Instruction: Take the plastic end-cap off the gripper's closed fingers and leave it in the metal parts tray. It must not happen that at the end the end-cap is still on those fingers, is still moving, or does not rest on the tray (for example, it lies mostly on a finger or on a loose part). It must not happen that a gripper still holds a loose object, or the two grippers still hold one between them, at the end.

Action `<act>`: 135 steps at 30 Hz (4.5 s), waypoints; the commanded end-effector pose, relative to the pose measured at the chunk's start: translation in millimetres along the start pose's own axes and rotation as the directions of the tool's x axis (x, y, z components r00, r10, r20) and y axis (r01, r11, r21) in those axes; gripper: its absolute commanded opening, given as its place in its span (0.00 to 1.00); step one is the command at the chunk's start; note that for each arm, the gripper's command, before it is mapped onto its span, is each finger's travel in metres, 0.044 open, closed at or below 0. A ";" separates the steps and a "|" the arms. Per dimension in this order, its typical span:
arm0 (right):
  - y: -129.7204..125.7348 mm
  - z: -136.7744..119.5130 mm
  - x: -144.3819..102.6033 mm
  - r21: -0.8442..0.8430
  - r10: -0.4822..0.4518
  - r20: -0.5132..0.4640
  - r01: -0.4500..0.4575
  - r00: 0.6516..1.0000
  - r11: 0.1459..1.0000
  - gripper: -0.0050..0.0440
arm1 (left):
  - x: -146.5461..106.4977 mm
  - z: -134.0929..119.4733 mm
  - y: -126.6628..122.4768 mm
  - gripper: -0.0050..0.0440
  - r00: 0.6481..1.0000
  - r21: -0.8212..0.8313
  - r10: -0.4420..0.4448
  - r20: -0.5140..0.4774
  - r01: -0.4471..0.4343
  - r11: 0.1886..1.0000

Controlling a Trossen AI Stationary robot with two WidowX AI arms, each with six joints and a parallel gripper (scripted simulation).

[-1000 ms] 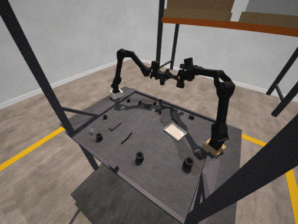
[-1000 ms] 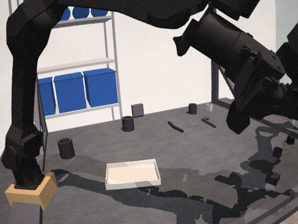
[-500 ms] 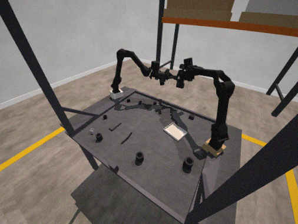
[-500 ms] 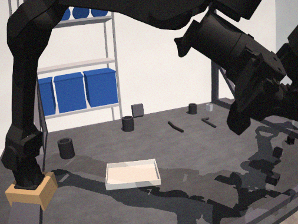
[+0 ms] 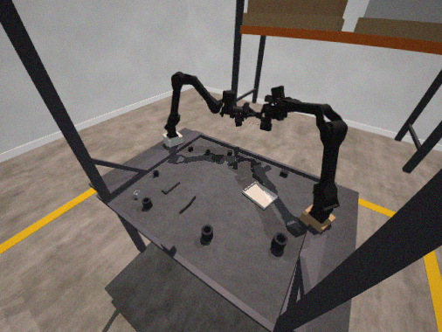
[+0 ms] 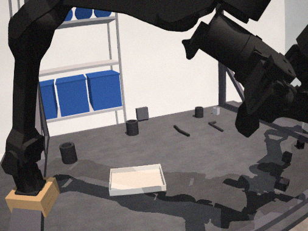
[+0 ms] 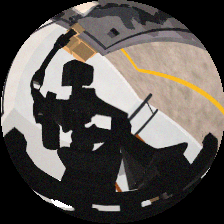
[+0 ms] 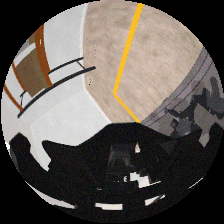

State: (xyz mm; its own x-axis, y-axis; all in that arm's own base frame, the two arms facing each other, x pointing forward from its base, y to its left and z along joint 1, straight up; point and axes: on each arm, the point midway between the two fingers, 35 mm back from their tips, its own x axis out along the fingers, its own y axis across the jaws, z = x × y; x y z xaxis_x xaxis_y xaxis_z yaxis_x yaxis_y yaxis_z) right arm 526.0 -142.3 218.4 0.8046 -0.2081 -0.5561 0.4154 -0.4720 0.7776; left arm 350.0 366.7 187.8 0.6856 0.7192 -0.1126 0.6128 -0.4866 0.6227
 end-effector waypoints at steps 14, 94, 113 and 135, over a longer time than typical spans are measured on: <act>11.4 4.8 -8.2 0.007 0.025 0.010 -0.026 1.000 1.000 0.10 | -22.9 -20.3 7.8 0.10 0.999 -0.005 0.015 -0.050 -0.015 1.000; 11.4 4.8 -8.2 0.007 0.025 0.010 -0.026 1.000 1.000 0.10 | -104.4 13.4 98.8 0.10 0.976 -0.594 0.204 0.072 -0.122 0.795; 11.4 4.8 -8.2 0.007 0.025 0.010 -0.026 1.000 1.000 0.10 | -166.3 34.7 172.0 0.10 0.907 -0.946 0.384 0.171 0.043 0.320; 11.4 4.8 -8.2 0.007 0.025 0.010 -0.026 1.000 1.000 0.10 | -252.4 52.1 227.2 0.10 0.774 -0.832 0.566 0.282 0.491 -0.257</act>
State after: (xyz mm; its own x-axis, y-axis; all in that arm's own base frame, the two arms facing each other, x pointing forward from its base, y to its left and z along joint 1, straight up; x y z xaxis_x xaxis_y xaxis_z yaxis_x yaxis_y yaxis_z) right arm 522.5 -149.9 214.9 0.7936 -0.2214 -0.5667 0.4171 -0.4801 0.7717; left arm 343.9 65.9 305.4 0.9817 0.1893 0.0206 -0.1703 0.8241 0.5402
